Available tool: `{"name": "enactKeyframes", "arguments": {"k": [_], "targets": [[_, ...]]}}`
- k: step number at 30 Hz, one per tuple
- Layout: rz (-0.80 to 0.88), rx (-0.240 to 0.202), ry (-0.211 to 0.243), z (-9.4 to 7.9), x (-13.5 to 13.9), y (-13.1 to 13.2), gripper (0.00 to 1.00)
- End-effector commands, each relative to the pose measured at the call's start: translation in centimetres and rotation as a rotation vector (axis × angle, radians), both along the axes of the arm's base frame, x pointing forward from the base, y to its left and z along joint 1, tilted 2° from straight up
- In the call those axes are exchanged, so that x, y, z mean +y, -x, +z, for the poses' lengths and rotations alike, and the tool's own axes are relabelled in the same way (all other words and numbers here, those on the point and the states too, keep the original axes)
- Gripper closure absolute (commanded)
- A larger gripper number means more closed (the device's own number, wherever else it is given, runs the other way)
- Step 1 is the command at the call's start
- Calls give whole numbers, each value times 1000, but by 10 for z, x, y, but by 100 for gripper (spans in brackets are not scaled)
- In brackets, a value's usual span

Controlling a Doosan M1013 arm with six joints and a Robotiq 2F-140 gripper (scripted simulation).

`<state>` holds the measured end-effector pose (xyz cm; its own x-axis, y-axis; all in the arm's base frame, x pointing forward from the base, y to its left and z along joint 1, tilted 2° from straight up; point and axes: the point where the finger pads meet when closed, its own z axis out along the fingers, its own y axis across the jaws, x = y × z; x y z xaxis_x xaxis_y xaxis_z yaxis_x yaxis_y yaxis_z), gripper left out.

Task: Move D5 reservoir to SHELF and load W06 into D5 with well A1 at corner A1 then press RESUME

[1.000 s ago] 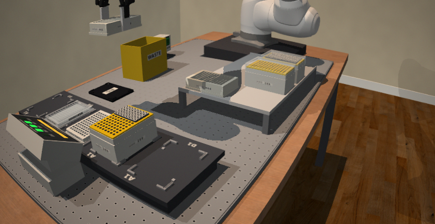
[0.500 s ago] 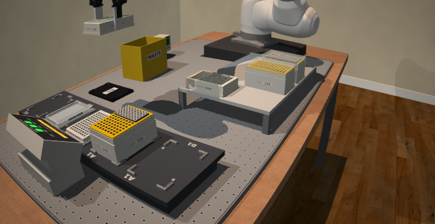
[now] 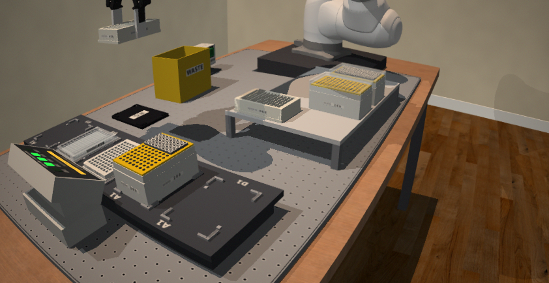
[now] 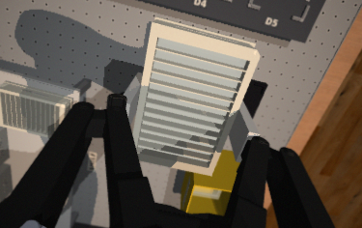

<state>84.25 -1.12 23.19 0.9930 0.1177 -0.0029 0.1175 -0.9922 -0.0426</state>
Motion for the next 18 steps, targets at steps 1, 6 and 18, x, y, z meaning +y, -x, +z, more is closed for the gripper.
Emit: {"name": "enactKeyframes", "arguments": {"k": [1,6,18], "targets": [[0,0,0,0,-5,-1,100],[0,0,0,0,-12,-2,100],[0,0,0,-2,-40,-5,100]]}}
